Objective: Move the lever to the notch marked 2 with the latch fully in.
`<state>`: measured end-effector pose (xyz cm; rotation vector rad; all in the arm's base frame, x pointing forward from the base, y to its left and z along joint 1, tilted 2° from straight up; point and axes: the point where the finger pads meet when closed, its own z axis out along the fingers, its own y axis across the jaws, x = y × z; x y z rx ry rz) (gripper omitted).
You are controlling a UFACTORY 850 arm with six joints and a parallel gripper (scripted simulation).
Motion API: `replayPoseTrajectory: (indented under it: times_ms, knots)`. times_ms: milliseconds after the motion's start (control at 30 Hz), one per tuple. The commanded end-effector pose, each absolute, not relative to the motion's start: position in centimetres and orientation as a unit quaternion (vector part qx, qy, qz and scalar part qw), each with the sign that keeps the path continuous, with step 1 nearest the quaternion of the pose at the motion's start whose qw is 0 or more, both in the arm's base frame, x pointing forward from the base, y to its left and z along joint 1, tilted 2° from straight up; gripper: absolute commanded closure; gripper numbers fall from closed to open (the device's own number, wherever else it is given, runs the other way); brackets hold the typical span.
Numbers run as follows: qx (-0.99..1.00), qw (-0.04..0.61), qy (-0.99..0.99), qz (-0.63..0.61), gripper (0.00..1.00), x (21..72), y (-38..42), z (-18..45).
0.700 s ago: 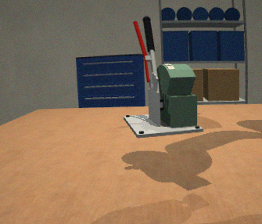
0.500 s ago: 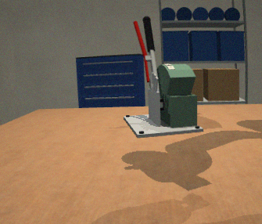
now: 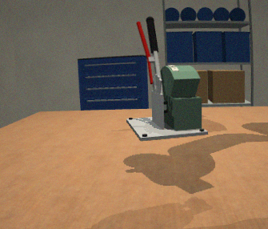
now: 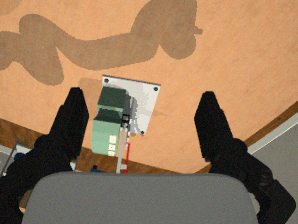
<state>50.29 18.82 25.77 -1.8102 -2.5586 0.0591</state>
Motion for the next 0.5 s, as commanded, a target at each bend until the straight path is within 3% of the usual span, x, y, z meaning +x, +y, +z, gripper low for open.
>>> replayPoseTrajectory:
  times_ms: [0, 467]
  knots:
    - [-0.587, 0.001, -0.810, 0.015, 0.00, 53.6, 13.6, 26.8]
    - [-0.617, -0.009, -0.787, 0.008, 0.00, 58.3, -3.2, 29.4]
